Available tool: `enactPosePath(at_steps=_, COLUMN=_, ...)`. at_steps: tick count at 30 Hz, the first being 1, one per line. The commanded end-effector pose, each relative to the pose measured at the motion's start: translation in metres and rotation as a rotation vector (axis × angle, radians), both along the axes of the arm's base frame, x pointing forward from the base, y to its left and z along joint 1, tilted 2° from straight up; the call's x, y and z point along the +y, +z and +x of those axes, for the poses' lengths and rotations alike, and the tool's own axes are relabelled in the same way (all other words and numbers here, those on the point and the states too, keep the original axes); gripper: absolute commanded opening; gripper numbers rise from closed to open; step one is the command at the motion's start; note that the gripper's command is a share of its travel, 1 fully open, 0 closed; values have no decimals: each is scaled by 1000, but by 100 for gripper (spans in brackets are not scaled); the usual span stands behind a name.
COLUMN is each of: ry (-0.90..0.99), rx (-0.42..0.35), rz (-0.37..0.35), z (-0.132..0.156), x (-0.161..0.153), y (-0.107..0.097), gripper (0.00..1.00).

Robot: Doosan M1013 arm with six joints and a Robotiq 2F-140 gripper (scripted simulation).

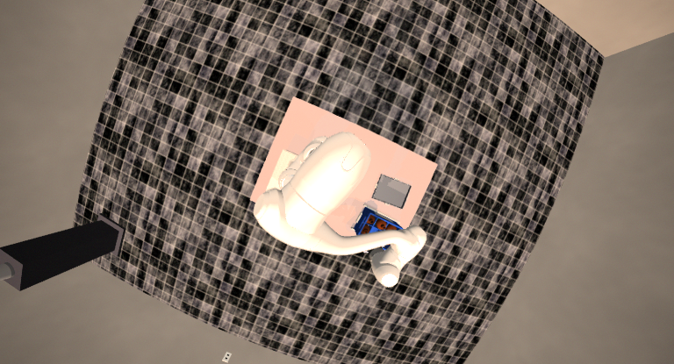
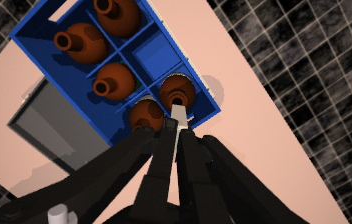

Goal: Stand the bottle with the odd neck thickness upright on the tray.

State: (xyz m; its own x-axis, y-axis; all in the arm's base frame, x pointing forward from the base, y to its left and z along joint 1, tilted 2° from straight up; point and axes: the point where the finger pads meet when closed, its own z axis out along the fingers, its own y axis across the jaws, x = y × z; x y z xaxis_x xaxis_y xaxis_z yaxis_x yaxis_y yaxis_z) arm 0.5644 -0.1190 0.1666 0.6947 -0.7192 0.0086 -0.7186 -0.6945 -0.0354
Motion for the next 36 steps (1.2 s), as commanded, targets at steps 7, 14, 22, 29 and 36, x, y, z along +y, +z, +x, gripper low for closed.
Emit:
enactPosePath(at_steps=7, ry=0, rx=0, rz=0, z=-1, x=66, y=1, gripper=0)
enactPosePath(at_steps=14, ry=0, rx=0, rz=0, z=-3, x=83, y=1, gripper=0)
enactPosePath(at_steps=22, ry=0, rx=0, rz=0, z=-3, x=83, y=1, gripper=38)
enactPosePath(at_steps=29, ry=0, rx=0, rz=0, z=-3, x=83, y=1, gripper=38)
enactPosePath(at_steps=36, ry=0, rx=0, rz=0, z=-3, x=83, y=1, gripper=38)
